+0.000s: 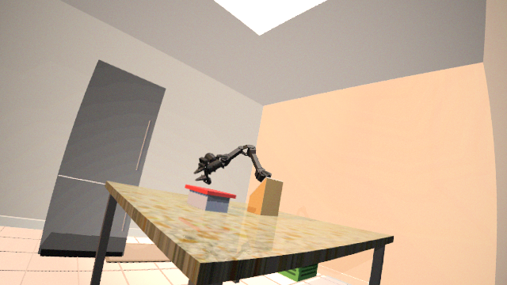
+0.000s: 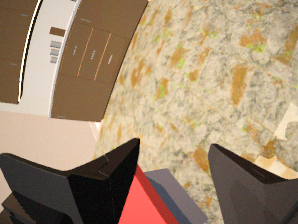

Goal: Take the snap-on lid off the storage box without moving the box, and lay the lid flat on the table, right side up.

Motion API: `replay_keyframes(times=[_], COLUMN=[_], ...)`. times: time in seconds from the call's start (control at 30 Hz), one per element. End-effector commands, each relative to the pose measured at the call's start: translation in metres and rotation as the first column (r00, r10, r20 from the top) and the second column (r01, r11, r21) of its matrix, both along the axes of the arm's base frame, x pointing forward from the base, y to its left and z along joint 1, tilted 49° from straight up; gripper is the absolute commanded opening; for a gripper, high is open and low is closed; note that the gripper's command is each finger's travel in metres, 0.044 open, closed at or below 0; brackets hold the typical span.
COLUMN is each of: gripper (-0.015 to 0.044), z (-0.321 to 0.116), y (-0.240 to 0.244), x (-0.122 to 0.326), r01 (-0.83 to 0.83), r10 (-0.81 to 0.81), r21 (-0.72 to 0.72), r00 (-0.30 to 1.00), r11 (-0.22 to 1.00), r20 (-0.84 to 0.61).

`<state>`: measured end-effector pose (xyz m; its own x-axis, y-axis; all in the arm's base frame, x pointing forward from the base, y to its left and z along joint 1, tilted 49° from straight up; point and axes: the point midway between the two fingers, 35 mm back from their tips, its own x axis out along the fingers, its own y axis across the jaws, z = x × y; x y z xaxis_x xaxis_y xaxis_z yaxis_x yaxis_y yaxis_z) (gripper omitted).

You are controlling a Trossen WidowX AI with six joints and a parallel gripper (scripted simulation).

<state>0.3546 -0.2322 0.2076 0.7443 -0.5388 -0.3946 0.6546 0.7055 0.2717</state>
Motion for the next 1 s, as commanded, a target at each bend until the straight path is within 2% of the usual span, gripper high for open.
replay_keyframes(times=[0.0,0.07,0.2,0.33,0.57,0.67,0.97], gripper=[0.0235,0.0235,0.0235,0.0235,0.0235,0.0235,0.0235], z=[-0.041,-0.047,-0.084,-0.116,-0.146,-0.152,-0.153], y=[0.05,0.058,0.108,0.154,0.197,0.205,0.204], x=[0.008,0.008,0.001,-0.021,-0.062,-0.075,-0.074], r01=[0.038,0.046,0.091,0.131,0.158,0.159,0.159], r10=[-0.039,-0.047,-0.096,-0.144,-0.191,-0.199,-0.199], r21=[0.088,0.102,0.165,0.209,0.241,0.248,0.248], r00=[0.999,0.999,0.995,0.988,0.974,0.969,0.969], r11=[0.995,0.994,0.982,0.969,0.958,0.956,0.956], r20=[0.005,0.007,0.019,0.048,0.121,0.148,0.147])
